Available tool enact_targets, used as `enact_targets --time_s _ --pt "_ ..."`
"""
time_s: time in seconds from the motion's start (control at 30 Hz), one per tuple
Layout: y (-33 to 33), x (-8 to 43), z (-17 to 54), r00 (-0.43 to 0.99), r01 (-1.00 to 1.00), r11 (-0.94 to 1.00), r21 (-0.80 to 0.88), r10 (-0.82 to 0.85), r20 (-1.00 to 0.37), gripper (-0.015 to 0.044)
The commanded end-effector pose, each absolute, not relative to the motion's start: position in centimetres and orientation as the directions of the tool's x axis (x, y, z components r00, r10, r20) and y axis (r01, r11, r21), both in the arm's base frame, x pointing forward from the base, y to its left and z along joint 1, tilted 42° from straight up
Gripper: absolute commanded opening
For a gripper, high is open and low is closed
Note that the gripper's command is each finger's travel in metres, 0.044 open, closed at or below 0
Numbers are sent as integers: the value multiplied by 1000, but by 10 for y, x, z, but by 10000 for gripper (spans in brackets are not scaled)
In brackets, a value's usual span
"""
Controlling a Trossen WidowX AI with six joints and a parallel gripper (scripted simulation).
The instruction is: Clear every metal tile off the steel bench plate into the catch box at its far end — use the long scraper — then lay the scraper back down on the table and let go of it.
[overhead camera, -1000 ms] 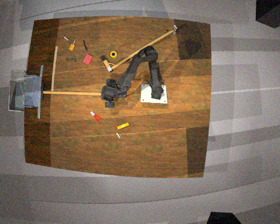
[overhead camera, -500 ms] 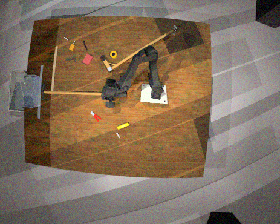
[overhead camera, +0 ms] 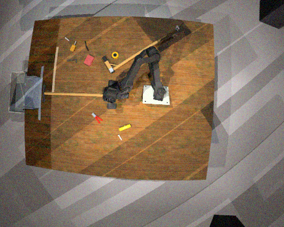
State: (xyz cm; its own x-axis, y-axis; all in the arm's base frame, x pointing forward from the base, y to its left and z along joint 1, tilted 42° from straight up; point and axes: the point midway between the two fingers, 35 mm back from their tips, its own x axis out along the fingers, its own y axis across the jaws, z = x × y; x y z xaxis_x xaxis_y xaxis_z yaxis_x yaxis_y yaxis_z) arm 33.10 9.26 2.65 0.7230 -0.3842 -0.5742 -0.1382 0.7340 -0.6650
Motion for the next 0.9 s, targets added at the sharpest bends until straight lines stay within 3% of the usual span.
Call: enact_targets --time_s 0.0,0.27,0.87 --pt "93 331 27 723 -139 734 -665 -384 -575 236" --pt "94 330 28 722 -140 734 -664 -384 -576 440" --pt "130 314 55 708 -148 744 -652 -380 -595 440"
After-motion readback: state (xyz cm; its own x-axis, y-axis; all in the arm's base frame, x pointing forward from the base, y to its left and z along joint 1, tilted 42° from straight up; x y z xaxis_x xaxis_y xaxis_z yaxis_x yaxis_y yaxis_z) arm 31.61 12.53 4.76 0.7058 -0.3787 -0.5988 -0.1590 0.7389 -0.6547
